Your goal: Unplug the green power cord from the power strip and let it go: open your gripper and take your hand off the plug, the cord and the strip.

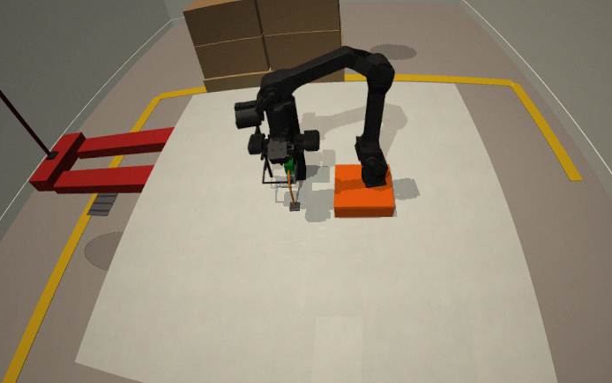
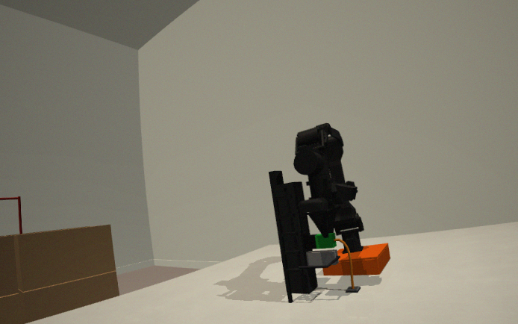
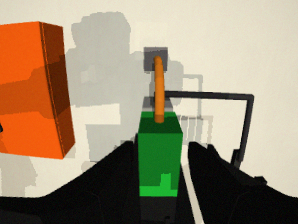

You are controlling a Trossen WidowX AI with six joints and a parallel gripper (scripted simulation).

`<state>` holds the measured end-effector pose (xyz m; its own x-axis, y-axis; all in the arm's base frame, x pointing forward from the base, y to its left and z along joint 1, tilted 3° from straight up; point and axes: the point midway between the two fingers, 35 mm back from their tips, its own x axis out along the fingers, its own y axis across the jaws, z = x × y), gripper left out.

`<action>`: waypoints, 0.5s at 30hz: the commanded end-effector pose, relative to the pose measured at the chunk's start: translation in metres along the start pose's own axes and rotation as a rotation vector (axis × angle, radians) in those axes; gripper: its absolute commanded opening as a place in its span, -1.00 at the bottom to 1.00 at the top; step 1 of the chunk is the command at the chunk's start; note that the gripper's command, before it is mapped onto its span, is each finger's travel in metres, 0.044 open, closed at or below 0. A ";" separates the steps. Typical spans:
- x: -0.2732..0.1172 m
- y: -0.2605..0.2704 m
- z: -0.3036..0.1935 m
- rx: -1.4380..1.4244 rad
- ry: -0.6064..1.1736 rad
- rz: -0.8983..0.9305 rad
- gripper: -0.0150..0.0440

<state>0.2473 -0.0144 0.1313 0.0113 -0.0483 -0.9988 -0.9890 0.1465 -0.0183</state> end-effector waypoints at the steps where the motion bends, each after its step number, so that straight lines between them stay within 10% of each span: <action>1: 0.005 0.001 0.000 -0.005 -0.002 0.003 0.05; 15: 0.003 0.001 0.000 0.000 0.000 0.002 -0.49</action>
<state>0.2466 -0.0146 0.1277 0.0082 -0.0480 -0.9988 -0.9891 0.1467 -0.0152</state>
